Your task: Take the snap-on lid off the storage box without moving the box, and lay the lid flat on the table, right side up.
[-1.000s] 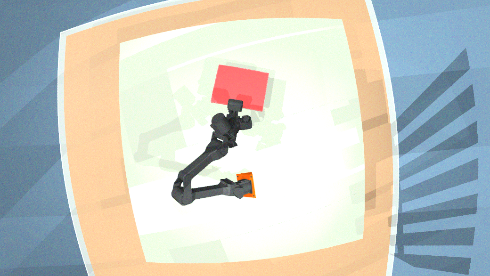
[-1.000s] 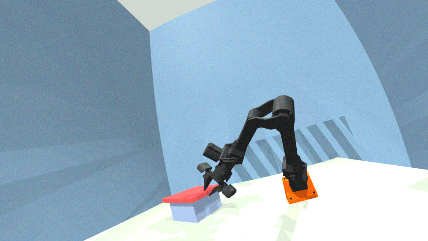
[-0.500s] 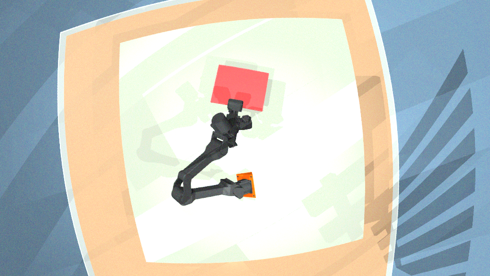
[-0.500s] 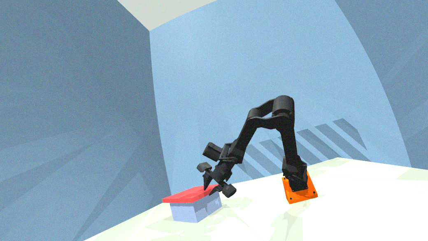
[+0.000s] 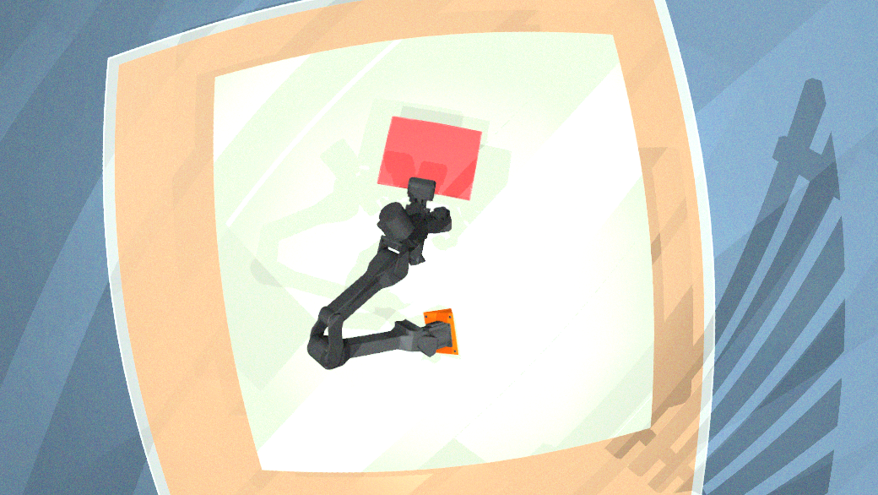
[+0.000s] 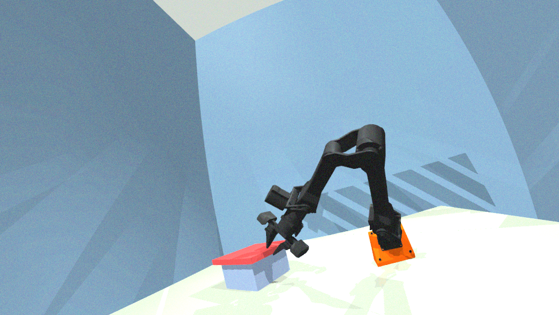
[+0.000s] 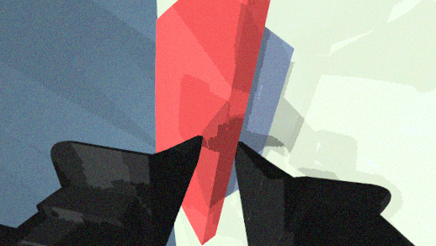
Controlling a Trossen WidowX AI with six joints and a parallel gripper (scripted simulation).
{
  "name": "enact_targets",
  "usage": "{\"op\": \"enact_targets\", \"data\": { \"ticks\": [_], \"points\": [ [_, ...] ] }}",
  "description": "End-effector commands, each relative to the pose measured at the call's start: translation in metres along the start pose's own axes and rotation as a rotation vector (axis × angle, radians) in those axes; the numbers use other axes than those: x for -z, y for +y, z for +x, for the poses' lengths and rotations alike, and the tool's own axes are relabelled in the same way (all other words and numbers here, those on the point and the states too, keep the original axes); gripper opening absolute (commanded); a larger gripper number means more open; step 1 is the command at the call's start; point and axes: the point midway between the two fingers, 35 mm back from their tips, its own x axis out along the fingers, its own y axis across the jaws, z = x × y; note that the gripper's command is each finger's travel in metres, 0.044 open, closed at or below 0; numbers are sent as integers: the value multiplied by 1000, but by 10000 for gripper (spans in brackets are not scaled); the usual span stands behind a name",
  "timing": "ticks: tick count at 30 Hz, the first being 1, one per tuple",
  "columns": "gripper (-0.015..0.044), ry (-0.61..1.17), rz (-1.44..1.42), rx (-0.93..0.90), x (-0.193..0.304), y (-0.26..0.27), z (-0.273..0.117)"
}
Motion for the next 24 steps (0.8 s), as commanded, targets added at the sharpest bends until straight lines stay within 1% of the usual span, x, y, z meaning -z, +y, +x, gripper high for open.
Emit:
{"op": "enact_targets", "data": {
  "ticks": [1, 24],
  "points": [
    [0, -1, -4, -14, 0, 4, -4],
    [0, -1, -4, -14, 0, 8, -8]
  ]
}}
